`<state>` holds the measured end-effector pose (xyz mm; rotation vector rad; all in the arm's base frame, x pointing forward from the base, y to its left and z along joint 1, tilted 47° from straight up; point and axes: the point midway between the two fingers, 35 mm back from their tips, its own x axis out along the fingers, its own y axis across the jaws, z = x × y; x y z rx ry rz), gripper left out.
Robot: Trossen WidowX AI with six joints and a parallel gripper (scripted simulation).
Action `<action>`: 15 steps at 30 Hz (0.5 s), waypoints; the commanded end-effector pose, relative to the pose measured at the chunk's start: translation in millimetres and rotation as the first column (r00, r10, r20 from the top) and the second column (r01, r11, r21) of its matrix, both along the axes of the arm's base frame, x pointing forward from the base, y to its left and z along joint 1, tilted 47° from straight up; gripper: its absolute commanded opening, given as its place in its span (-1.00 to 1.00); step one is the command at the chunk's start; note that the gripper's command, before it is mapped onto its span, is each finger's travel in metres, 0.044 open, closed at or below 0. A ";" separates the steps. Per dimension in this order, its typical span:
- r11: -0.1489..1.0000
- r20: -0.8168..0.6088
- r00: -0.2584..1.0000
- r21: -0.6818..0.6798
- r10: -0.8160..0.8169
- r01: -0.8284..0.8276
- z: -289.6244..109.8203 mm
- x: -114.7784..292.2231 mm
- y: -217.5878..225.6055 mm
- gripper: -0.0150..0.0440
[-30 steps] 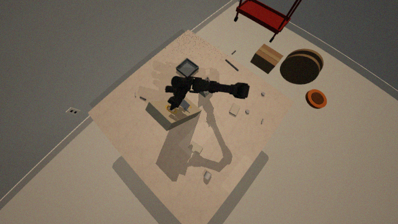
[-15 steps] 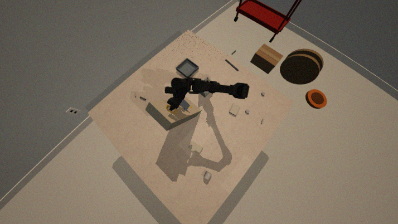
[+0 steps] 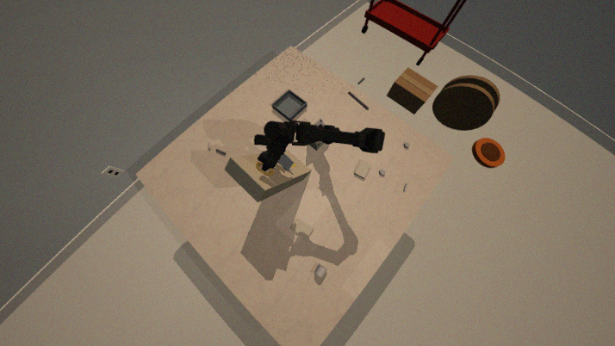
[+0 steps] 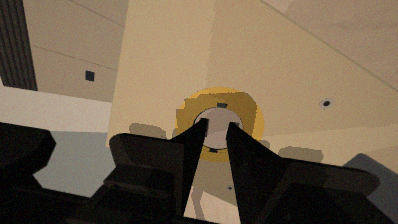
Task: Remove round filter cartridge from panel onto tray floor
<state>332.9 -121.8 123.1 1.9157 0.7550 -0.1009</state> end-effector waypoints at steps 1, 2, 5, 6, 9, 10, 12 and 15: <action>1.000 -0.008 1.000 -0.006 0.001 -0.001 -1.9 3.0 2.7 -0.15; 1.000 0.000 1.000 0.000 0.000 0.000 -0.1 0.1 0.0 -0.17; 1.000 0.000 1.000 0.000 0.000 0.000 -0.1 0.1 0.0 -0.24; 1.000 0.000 1.000 0.000 0.000 0.000 -0.1 0.1 0.0 -0.26; 1.000 0.000 1.000 0.000 0.000 0.000 -0.1 0.1 0.0 -0.33; 1.000 0.000 1.000 0.000 0.000 0.000 -0.1 0.1 0.0 -0.35; 1.000 0.000 1.000 0.000 0.000 0.000 -0.1 0.1 0.0 -0.49; 1.000 0.006 1.000 -0.014 0.007 -0.007 -0.4 0.6 0.5 -0.49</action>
